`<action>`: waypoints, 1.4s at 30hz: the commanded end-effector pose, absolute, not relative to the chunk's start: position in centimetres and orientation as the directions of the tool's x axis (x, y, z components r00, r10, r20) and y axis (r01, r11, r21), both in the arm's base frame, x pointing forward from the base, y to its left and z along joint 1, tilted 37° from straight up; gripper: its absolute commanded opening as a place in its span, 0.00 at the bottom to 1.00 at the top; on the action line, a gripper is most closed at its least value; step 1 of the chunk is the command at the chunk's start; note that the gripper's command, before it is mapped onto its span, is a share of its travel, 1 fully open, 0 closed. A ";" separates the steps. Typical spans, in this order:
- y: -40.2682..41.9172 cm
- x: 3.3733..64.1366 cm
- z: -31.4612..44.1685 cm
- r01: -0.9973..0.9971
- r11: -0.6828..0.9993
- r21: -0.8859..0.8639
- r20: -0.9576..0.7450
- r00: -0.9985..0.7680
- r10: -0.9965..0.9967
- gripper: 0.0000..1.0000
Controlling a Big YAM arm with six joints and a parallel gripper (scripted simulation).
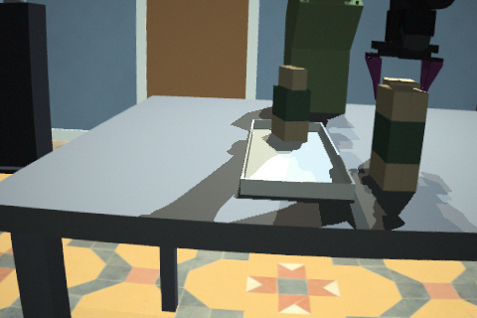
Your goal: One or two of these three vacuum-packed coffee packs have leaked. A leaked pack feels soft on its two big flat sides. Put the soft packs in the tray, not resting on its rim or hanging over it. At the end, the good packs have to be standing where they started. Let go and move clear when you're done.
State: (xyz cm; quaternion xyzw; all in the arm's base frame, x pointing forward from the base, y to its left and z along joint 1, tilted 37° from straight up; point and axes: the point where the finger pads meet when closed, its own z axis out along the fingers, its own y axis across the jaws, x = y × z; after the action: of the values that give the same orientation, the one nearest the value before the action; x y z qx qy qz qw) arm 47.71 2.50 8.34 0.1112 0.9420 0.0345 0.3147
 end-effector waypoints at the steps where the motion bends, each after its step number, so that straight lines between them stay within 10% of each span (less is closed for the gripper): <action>1: 1.8 48.5 9.4 0.191 0.972 0.137 -0.607 -0.759 0.235 0.78; 42: 1.7 46.7 10.2 0.198 0.971 0.135 -0.594 -0.768 0.239 0.78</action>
State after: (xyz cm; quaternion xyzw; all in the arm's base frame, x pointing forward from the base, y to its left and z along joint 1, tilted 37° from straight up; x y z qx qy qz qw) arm 47.41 2.47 8.44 0.1112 0.9431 0.0339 0.3114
